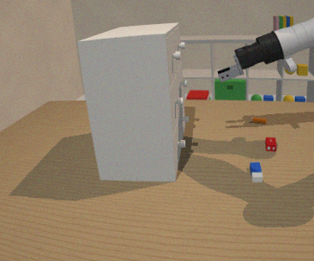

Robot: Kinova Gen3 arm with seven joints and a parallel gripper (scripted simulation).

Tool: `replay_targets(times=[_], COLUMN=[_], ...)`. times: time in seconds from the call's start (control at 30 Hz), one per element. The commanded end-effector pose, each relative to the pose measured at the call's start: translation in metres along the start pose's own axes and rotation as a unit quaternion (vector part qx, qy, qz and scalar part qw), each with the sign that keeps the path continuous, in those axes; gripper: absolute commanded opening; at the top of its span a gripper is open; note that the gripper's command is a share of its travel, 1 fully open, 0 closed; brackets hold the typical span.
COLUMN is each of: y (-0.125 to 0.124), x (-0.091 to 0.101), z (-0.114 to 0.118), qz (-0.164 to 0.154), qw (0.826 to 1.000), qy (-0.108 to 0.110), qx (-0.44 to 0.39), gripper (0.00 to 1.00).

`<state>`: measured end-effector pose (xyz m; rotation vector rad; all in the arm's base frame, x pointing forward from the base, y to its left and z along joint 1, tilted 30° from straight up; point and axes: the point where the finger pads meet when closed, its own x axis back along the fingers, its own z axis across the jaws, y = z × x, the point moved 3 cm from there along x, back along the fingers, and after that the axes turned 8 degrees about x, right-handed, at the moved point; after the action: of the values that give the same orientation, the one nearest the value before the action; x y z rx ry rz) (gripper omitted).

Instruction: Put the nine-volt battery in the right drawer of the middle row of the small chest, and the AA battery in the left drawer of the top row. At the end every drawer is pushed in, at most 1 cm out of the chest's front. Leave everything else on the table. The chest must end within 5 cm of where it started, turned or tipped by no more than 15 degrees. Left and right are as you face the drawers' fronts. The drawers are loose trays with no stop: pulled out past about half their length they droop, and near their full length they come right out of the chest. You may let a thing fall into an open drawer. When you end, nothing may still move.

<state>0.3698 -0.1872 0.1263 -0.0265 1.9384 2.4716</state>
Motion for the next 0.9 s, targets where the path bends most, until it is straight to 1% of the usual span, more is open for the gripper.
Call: replay_targets(times=[0.0,0.23,0.3,0.67,0.8,0.87], y=[0.001,0.001,0.001,0.003,0.004,0.004], x=[-0.002,-0.017,-0.017,-0.054,-0.063,-0.063], z=[0.0,0.0,0.0,0.0,0.0,0.0], qz=[-0.001,-0.001,-0.001,-0.001,-0.001,-0.001], qw=[1.0,1.0,1.0,1.0,1.0,1.0], qy=[0.001,0.001,0.001,0.001,0.001,0.001], qx=[0.001,0.001,0.001,0.001,0.001,0.001], gripper=[0.67,0.67,0.67,0.67,0.67,0.67])
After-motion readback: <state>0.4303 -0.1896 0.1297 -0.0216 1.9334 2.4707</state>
